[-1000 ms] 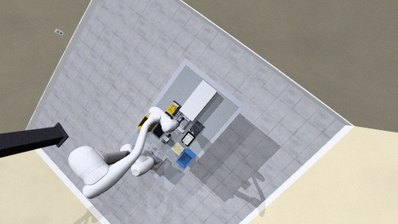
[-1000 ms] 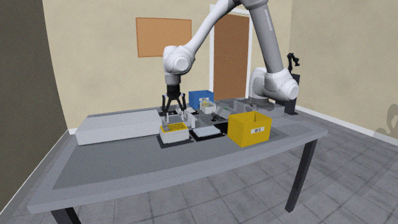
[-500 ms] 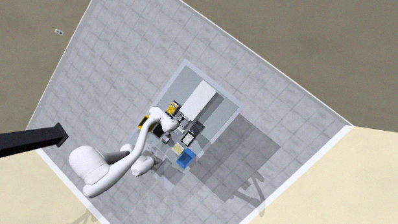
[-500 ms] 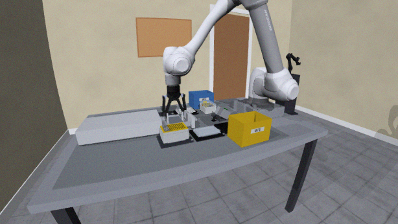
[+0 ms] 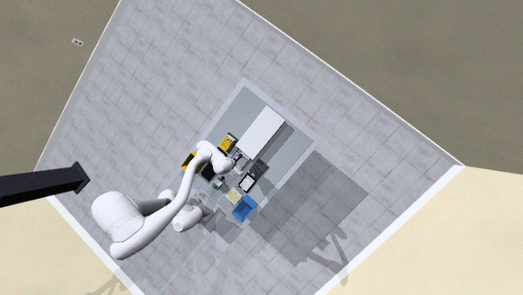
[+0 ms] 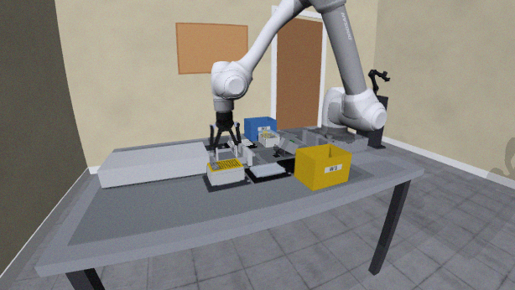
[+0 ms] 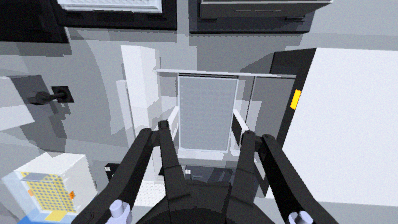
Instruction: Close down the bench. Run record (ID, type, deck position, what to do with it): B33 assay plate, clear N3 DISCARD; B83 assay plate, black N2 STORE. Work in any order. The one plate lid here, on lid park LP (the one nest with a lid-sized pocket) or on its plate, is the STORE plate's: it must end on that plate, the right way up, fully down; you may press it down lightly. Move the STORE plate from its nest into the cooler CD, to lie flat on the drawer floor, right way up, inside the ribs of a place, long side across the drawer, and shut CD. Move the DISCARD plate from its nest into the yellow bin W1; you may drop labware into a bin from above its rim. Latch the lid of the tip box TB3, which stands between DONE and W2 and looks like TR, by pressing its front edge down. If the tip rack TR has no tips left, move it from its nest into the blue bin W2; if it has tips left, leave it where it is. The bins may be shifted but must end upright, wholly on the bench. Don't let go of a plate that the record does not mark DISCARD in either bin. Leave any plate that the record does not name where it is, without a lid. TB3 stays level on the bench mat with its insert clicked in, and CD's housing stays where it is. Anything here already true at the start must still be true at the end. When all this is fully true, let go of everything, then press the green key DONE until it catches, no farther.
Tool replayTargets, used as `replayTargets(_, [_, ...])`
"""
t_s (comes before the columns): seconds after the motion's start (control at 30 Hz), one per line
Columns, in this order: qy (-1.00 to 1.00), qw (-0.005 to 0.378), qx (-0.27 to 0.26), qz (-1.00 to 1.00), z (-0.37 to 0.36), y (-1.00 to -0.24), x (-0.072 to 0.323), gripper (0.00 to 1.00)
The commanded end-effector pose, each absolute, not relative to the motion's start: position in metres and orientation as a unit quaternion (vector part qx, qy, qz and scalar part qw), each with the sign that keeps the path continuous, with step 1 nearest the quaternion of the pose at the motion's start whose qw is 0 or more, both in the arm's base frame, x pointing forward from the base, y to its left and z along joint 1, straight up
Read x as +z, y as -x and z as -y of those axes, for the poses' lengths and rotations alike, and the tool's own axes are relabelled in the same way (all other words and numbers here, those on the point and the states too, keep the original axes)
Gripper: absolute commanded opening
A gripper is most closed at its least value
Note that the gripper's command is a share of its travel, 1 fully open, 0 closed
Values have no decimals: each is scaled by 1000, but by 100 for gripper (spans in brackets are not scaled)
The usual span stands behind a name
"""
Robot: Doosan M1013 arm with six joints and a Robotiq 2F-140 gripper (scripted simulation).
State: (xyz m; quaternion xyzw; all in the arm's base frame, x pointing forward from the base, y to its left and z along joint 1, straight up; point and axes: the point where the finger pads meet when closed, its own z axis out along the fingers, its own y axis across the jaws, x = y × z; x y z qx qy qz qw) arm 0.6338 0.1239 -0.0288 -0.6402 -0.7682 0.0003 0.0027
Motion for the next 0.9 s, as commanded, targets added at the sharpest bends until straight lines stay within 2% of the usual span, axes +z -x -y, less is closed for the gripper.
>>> replayTargets(0.0, [640, 3, 0, 768, -124, -634, -30, 0])
replayTargets(0.87, [640, 3, 0, 768, -124, -636, -31, 0])
